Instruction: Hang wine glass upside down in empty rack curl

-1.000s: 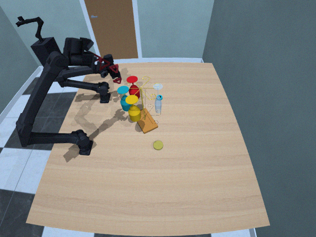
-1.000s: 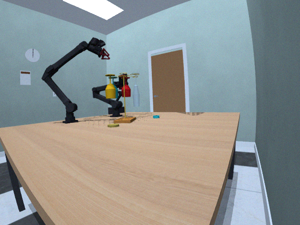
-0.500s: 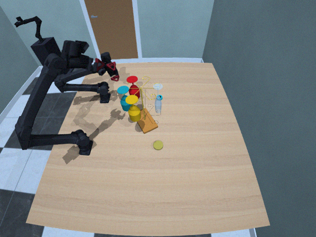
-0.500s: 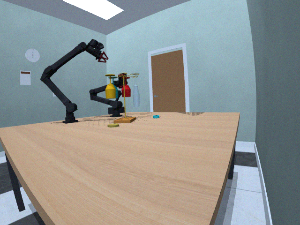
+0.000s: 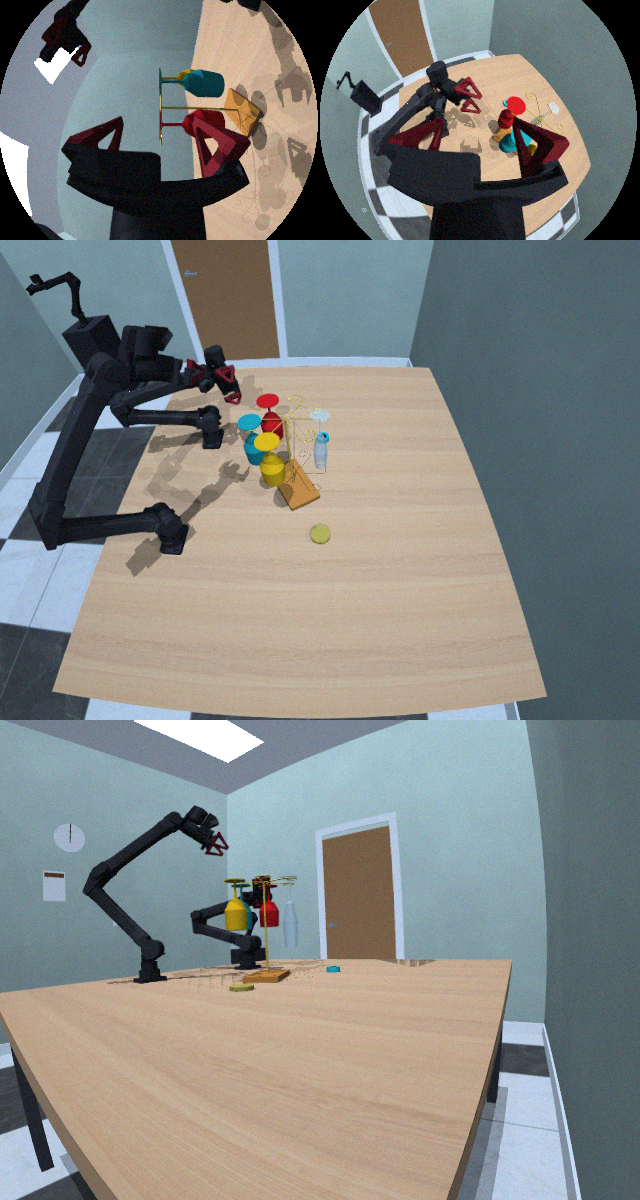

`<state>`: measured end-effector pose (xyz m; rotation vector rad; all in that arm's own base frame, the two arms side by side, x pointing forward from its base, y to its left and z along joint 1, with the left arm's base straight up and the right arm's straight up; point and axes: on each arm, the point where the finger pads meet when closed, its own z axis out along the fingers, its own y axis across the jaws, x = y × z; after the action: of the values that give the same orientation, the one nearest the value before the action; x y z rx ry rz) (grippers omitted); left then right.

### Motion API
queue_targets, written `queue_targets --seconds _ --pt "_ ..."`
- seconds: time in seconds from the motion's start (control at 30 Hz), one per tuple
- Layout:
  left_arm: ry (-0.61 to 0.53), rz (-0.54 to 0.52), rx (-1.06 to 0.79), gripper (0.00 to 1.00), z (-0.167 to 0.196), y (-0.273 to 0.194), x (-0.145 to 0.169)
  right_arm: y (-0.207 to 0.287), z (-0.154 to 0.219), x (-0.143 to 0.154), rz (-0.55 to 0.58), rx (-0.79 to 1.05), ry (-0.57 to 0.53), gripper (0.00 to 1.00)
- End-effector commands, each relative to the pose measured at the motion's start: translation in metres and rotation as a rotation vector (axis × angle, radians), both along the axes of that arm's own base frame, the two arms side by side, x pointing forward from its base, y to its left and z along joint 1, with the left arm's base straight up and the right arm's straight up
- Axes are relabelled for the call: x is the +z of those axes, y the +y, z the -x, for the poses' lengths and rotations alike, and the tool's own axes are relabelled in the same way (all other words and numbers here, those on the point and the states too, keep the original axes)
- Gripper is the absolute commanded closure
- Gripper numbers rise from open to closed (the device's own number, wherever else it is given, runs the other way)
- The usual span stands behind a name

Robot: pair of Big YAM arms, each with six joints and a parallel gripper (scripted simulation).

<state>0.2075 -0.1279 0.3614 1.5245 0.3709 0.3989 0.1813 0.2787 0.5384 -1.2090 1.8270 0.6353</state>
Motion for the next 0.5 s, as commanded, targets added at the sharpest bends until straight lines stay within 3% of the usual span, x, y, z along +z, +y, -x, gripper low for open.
queue_targets --seconds 0.0,0.47 --pt "-0.044 -0.007 0.010 0.00 -0.0001 0.0018 0.0325 0.0002 0.0093 0.0239 -0.060 0.012 -0.028 0.00" --pt "-0.044 -0.007 0.010 0.00 -0.0001 0.0018 0.0325 0.0019 0.0081 0.0224 -0.056 0.013 -0.025 0.00"
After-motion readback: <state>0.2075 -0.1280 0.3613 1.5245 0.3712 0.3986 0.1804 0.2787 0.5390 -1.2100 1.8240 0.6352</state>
